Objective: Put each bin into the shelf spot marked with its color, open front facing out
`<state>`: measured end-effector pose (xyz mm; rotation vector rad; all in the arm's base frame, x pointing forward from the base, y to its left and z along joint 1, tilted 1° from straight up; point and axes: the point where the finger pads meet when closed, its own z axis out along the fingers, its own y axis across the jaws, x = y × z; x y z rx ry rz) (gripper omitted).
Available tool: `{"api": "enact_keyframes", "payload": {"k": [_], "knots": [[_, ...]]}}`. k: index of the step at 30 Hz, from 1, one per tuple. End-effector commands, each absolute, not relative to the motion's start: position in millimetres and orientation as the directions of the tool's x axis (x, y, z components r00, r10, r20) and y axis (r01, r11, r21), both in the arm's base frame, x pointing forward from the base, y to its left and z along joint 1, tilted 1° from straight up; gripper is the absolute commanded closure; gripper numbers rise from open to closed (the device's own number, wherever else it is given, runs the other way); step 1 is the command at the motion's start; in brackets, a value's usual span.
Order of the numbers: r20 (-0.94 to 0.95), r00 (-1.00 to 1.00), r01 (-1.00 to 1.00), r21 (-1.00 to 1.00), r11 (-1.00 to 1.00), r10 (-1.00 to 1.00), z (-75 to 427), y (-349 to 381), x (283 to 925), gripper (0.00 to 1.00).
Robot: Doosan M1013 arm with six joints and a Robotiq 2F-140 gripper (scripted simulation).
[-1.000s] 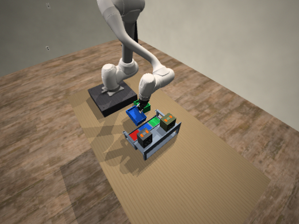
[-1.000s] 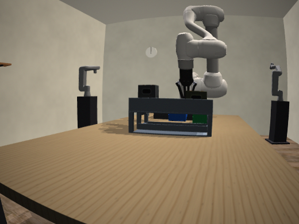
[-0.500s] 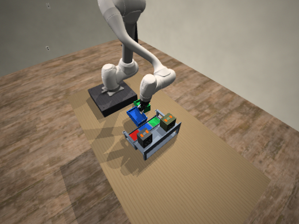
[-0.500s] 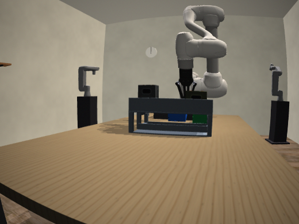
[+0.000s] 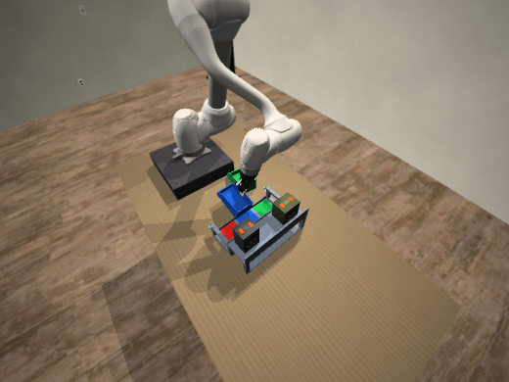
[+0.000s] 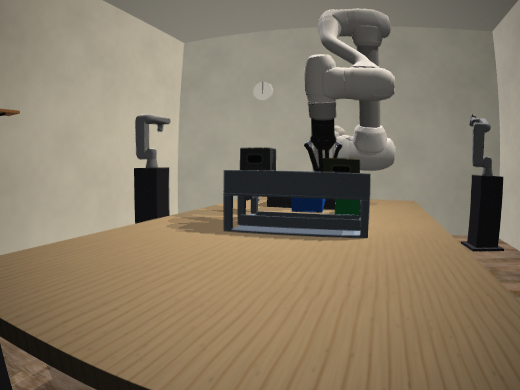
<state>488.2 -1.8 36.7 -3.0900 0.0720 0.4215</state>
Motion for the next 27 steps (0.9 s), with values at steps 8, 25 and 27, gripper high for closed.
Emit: {"api": "enact_keyframes", "payload": {"k": [8,25,27], "knots": [[-0.268,0.962,-0.049,-0.016,-0.999,-0.043,36.8,-2.4,499.9,0.9],[-0.268,0.963,-0.049,-0.016,-0.999,-0.043,36.8,-3.3,517.8,0.9],[-0.268,0.963,-0.049,-0.016,-0.999,-0.043,36.8,-3.3,517.8,0.9]]}}
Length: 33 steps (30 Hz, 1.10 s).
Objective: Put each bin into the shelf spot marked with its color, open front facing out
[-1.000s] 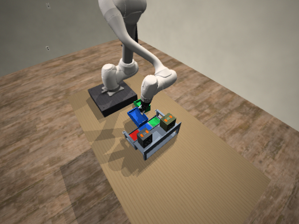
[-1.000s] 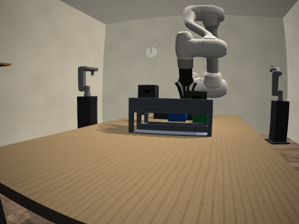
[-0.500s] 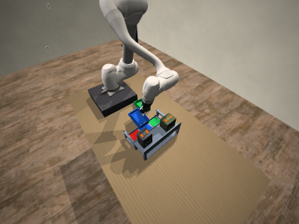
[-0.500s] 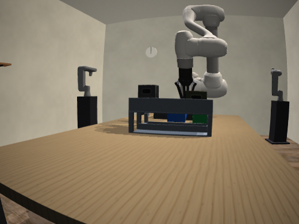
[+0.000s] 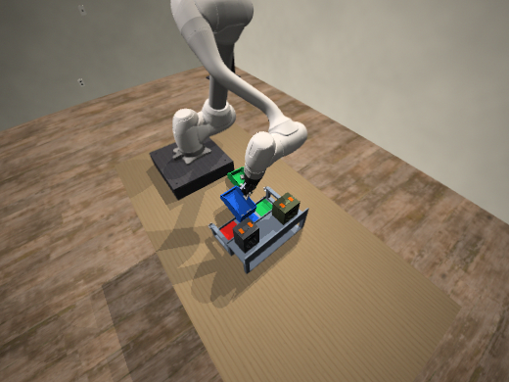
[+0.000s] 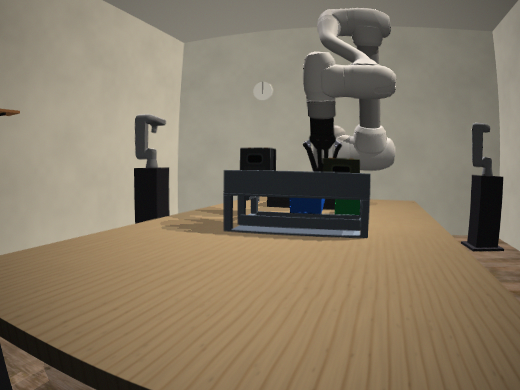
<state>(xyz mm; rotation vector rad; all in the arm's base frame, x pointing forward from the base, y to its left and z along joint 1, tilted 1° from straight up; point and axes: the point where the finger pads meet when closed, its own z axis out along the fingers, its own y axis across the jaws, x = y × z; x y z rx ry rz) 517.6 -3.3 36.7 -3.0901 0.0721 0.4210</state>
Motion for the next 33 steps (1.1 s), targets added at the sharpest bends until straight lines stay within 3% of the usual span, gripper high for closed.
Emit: {"api": "enact_keyframes", "payload": {"k": [1,33], "knots": [[-0.268,0.963,-0.049,-0.016,-0.999,-0.043,36.8,-3.3,518.8,0.9],[-0.268,0.963,-0.049,-0.016,-0.999,-0.043,36.8,-4.4,540.3,0.9]]}}
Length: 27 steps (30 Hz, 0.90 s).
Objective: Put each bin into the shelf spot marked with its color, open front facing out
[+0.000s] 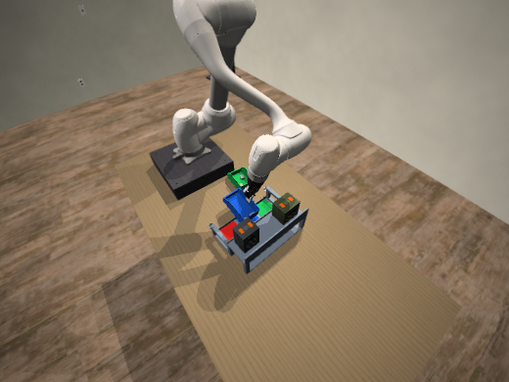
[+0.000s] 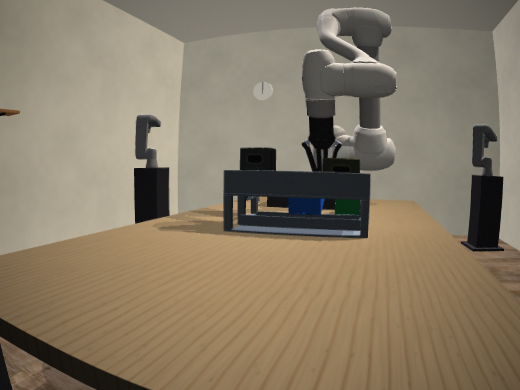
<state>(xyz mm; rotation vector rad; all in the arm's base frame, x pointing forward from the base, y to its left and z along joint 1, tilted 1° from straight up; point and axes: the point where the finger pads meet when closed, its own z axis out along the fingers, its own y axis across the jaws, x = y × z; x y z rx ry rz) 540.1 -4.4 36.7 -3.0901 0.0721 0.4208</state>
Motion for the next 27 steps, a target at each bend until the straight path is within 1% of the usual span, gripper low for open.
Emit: {"api": "enact_keyframes", "payload": {"k": [1,27], "knots": [[-0.268,0.963,-0.049,-0.016,-0.999,-0.043,36.8,-4.4,540.3,0.9],[-0.268,0.963,-0.049,-0.016,-0.999,-0.043,36.8,-4.5,543.4,0.9]]}}
